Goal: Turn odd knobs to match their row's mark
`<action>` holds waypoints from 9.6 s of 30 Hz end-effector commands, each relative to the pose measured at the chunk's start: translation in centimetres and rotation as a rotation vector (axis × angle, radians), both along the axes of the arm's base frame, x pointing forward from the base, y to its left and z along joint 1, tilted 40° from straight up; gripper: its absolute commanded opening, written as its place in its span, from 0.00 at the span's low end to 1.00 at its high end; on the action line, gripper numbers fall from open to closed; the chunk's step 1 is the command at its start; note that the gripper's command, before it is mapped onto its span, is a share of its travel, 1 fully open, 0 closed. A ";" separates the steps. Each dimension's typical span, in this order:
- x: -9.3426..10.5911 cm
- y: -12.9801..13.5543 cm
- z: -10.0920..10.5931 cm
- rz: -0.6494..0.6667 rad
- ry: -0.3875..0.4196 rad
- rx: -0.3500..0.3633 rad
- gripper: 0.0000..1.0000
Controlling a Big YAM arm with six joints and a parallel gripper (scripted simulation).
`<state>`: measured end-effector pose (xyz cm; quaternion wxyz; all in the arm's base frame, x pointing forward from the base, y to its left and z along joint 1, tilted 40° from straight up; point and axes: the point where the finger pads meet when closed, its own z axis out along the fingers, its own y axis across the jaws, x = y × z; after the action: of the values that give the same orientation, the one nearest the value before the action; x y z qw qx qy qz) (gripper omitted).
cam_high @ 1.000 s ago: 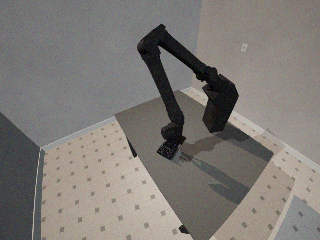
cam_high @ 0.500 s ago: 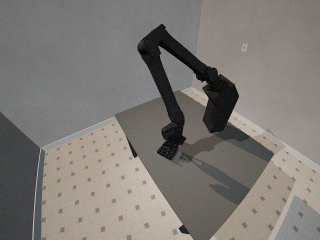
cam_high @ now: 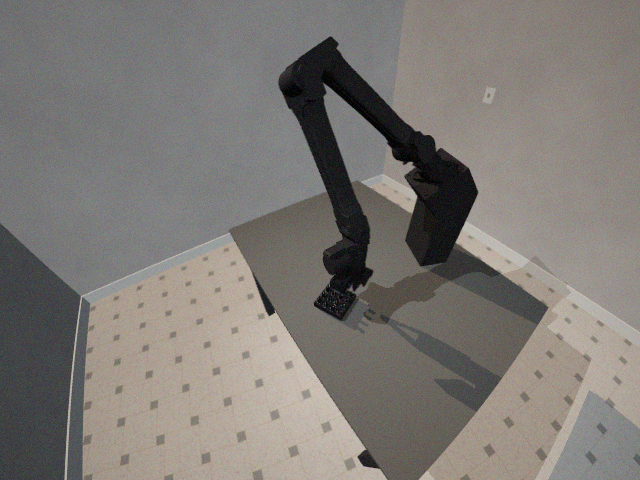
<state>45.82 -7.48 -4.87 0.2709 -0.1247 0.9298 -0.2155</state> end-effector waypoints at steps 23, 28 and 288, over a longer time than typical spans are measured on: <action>-1.1 1.1 1.1 0.004 0.009 0.005 0.19; -1.7 2.0 3.0 0.000 -0.009 0.011 0.19; -0.1 -0.2 -1.3 -0.008 0.006 0.008 0.19</action>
<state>46.35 -7.56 -5.53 0.2715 -0.1184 0.9309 -0.2136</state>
